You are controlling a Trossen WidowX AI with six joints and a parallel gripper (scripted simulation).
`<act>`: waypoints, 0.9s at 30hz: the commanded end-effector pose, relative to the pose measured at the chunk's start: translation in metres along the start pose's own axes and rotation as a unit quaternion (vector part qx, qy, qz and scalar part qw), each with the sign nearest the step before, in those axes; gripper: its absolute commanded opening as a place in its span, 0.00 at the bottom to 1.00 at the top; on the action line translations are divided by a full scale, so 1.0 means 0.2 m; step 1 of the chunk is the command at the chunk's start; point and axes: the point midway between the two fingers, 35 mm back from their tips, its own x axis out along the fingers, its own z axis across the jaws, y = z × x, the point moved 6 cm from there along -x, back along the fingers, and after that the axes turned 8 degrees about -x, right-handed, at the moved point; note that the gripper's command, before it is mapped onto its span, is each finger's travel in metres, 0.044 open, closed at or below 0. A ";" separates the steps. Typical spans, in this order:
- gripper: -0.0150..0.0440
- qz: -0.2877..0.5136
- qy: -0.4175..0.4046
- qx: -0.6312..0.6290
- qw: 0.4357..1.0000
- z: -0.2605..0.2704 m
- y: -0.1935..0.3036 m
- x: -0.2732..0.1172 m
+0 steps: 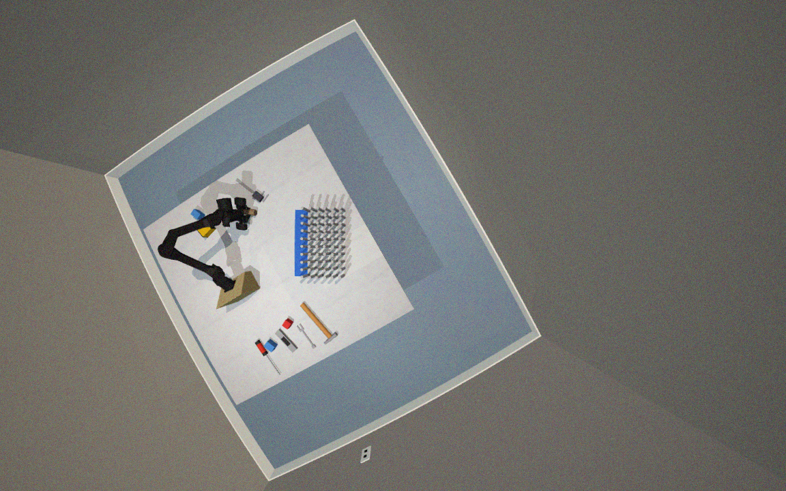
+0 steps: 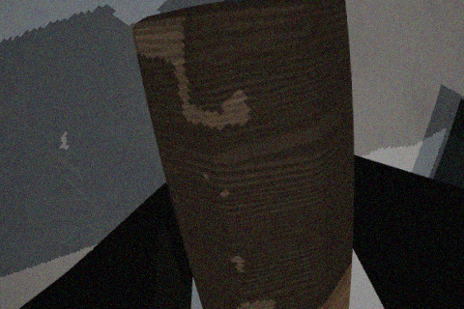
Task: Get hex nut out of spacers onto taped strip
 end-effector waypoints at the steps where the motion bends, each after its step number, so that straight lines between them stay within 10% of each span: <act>1: 0.25 0.000 -0.002 0.001 1.000 0.02 0.00 0.02; 19: 1.00 0.000 0.002 -0.001 1.000 0.00 0.00 0.00; 27: 1.00 0.003 0.010 -0.005 1.000 -0.12 0.02 -0.29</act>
